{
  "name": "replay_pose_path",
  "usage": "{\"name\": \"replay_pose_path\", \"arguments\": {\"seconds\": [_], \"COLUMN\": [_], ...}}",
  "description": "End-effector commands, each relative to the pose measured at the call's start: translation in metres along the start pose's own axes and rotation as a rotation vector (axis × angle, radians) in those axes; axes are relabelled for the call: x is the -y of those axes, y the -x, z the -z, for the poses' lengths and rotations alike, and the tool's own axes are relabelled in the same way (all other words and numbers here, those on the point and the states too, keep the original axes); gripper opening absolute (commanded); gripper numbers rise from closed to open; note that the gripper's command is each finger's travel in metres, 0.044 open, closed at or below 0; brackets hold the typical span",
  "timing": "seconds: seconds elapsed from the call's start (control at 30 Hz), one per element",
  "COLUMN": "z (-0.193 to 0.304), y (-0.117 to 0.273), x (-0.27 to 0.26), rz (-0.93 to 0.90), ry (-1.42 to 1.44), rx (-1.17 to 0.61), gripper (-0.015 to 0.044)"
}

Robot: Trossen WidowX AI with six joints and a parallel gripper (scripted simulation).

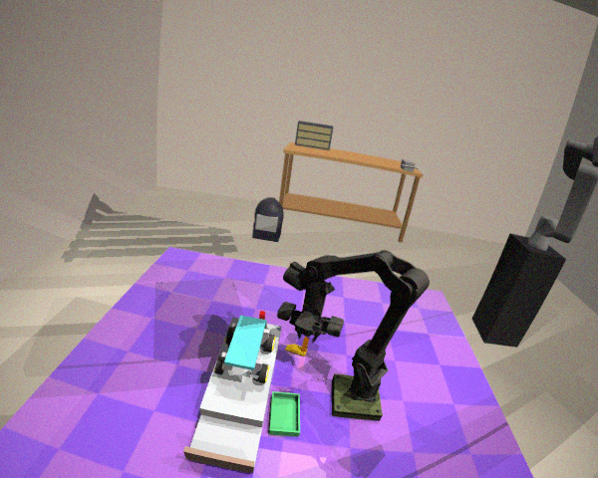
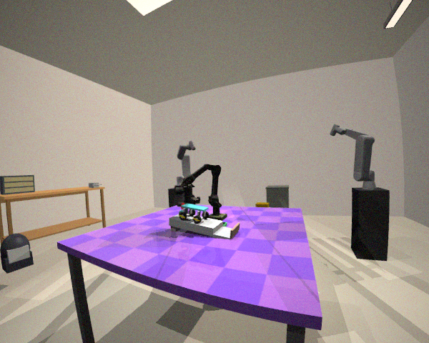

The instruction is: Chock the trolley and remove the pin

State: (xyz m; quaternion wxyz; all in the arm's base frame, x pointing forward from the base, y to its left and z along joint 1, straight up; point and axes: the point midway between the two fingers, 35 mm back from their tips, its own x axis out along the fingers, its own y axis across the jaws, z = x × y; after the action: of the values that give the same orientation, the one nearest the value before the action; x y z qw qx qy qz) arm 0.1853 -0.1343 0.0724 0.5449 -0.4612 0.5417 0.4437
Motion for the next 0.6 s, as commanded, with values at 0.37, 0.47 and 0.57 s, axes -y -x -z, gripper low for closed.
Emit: {"name": "replay_pose_path", "arguments": {"seconds": [0.37,0.47,0.57], "z": [0.0,0.0,-0.001], "y": [-0.017,-0.022,-0.027], "x": [0.0,0.0,0.0], "rz": [0.001,0.001,0.001], "ry": [0.003,0.003,0.003], "rx": [0.003,0.003,0.003], "gripper": [0.019,0.019,0.019]}}
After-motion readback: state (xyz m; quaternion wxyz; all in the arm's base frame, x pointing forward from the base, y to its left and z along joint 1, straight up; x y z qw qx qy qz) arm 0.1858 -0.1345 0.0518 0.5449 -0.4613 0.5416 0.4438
